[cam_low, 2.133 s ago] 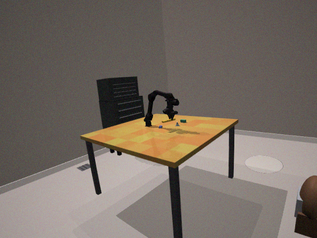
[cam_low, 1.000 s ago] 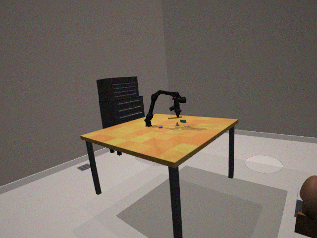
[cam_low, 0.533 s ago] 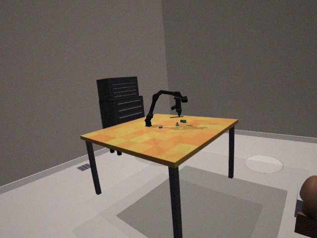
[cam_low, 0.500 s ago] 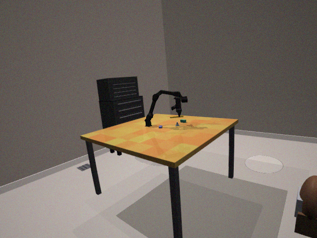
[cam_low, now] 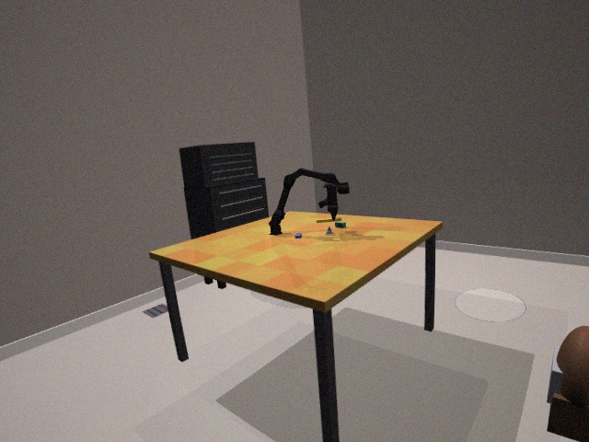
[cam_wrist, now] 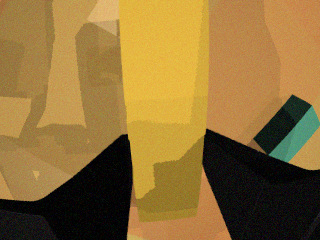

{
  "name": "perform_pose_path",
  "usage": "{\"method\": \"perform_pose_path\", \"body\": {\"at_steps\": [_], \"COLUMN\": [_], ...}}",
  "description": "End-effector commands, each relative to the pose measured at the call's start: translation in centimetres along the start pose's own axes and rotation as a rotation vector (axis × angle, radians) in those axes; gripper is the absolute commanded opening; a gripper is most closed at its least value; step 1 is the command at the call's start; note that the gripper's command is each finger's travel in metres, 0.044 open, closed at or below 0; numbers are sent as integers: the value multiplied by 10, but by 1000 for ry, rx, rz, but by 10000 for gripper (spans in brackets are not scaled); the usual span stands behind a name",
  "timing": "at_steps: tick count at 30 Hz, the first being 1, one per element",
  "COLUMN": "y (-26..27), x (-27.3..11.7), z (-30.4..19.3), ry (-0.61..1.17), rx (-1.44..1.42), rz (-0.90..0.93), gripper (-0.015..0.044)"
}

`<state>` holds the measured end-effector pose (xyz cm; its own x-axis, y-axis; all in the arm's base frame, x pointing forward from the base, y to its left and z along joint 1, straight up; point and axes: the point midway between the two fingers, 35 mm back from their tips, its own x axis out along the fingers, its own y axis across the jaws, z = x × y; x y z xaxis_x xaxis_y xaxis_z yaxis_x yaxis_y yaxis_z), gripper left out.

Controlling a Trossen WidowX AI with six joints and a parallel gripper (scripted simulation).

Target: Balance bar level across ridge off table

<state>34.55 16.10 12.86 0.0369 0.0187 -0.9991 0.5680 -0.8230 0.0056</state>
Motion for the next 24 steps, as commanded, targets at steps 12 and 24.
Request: {"method": "perform_pose_path", "body": {"at_steps": [12,24], "y": [3,3], "x": [23,22], "z": [2,2], "ry": [-3,-2], "rx": [7,7], "rz": [1,1], "gripper": [0,0]}}
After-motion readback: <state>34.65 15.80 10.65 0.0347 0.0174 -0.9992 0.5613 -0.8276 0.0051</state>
